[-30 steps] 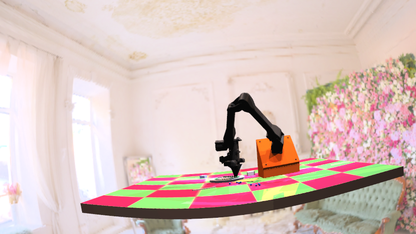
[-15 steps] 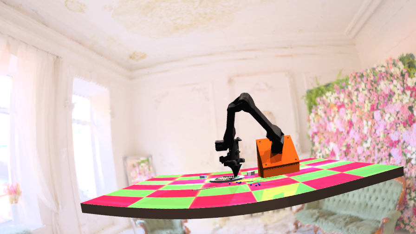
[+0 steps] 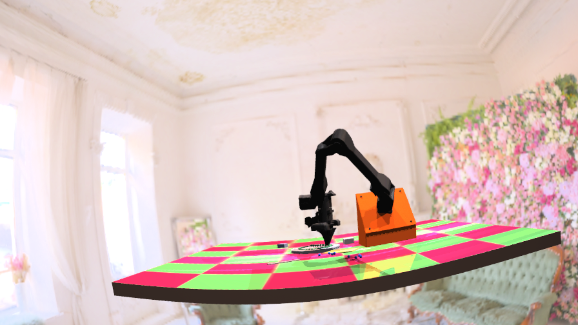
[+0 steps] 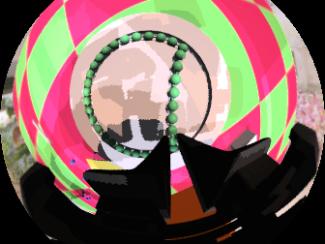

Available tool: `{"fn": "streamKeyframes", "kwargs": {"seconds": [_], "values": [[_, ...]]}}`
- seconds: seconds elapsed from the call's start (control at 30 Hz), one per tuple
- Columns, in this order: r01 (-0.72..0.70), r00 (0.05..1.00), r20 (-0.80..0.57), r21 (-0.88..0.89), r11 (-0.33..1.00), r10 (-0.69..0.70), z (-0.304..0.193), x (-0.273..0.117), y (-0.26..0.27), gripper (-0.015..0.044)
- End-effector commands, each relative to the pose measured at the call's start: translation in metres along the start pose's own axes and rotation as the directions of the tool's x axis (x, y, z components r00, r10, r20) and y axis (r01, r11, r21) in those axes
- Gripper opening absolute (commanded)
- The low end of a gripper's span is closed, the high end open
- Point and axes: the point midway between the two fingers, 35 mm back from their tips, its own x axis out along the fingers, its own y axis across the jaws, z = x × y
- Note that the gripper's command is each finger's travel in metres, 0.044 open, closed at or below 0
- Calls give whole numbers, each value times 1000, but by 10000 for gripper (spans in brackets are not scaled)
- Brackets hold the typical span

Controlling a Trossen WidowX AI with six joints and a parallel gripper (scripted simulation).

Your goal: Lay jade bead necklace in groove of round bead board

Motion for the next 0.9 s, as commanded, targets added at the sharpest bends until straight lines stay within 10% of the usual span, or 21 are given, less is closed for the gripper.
{"fn": "streamKeyframes", "kwargs": {"seconds": [0.0,0.87], "values": [[0,1000,0,-1,1000,0,0,0,0,0],[-4,1000,-3,7,1000,4,-10,-4,-12,0]]}}
